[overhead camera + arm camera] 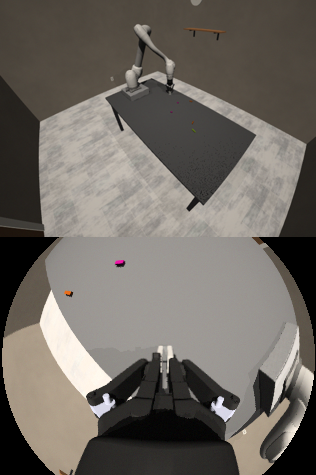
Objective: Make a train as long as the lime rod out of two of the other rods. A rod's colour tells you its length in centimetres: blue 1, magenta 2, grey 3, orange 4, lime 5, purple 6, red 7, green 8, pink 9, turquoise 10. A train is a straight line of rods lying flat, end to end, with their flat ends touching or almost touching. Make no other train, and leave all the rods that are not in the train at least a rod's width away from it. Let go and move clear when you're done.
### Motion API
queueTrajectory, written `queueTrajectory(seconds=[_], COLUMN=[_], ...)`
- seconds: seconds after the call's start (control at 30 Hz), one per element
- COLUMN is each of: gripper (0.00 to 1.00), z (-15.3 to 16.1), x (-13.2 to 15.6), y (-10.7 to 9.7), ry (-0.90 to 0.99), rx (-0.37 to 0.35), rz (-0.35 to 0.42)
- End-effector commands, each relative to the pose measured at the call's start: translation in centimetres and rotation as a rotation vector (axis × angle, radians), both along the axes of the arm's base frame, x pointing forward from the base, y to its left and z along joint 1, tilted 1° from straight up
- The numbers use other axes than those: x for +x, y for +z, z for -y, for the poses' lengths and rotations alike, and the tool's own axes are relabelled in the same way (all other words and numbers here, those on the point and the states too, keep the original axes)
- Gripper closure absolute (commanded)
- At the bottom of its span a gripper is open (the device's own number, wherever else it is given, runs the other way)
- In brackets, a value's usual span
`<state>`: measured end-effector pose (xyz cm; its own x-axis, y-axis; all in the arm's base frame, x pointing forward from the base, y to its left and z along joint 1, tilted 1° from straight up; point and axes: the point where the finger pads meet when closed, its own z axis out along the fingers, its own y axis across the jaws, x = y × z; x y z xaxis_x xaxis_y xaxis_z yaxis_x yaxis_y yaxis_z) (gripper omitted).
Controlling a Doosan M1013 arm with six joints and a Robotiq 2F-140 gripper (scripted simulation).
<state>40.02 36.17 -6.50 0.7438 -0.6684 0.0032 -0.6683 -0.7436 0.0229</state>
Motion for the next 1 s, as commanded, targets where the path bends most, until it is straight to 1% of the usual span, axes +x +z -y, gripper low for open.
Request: queueTrajectory(seconds=[0.0,0.23,0.3,0.4,0.47,0.67,0.77,0.87,0.97], gripper=[0.88,0.88,0.88,0.88,0.88,0.88,0.88,0.88,0.88], z=[0.0,0.0,0.0,-0.1,-0.1,-0.1,-0.2,-0.2,-0.2], x=[0.0,0.0,0.0,0.0,0.0,0.1,0.1,0.1,0.1], y=[0.0,0.3,0.9,2.6,2.6,7.0,8.9,9.8,10.0], ry=[0.0,0.0,0.0,0.0,0.0,0.0,0.0,0.0,0.0], rx=[0.0,0.0,0.0,0.0,0.0,0.0,0.0,0.0,0.0], rz=[0.0,0.0,0.0,0.0,0.0,0.0,0.0,0.0,0.0])
